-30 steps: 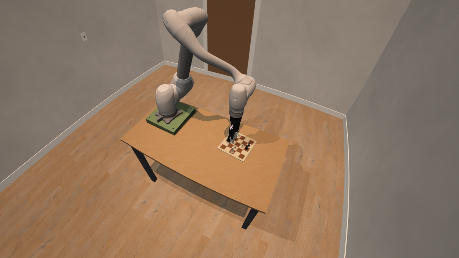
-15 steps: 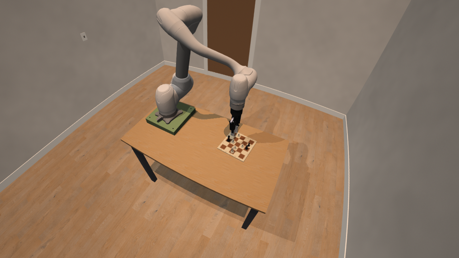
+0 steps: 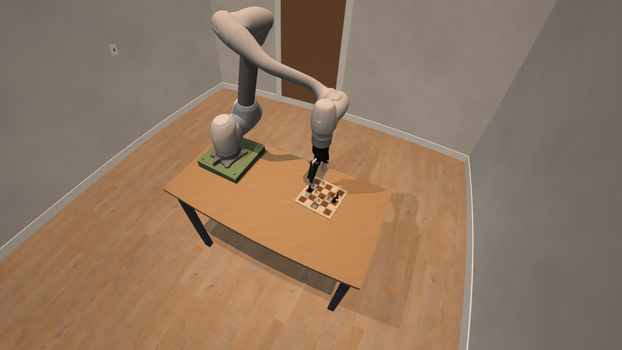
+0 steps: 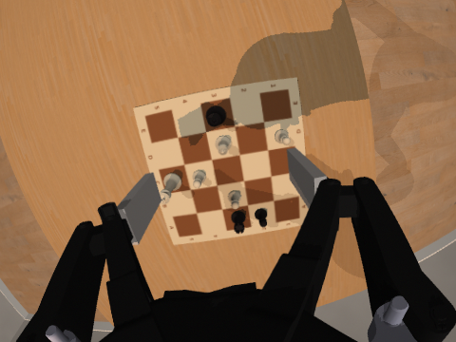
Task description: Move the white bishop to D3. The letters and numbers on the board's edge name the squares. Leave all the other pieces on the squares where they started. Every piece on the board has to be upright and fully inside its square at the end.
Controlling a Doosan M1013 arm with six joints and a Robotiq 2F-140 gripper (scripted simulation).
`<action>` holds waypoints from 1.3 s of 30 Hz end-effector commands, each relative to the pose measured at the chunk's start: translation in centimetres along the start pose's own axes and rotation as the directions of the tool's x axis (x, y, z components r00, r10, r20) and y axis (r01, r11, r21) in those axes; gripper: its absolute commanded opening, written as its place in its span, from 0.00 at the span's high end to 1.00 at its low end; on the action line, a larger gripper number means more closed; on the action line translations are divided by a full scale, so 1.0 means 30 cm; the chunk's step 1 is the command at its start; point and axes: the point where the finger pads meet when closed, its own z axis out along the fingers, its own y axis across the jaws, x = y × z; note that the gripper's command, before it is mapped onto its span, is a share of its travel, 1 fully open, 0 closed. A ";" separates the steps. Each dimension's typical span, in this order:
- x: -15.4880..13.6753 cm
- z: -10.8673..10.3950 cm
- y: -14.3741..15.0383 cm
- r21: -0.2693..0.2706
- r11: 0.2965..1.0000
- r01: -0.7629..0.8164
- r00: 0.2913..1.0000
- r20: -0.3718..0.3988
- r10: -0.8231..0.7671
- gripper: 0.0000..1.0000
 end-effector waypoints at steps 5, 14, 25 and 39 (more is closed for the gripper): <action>0.000 0.000 0.000 0.000 1.000 0.000 1.000 0.000 0.000 0.00; 0.000 -0.001 0.000 0.000 1.000 0.000 1.000 0.000 0.000 0.00; 0.000 -0.071 0.000 0.000 1.000 0.000 1.000 0.000 0.000 0.00; 0.000 -0.182 0.000 0.000 1.000 0.000 1.000 0.000 0.000 0.00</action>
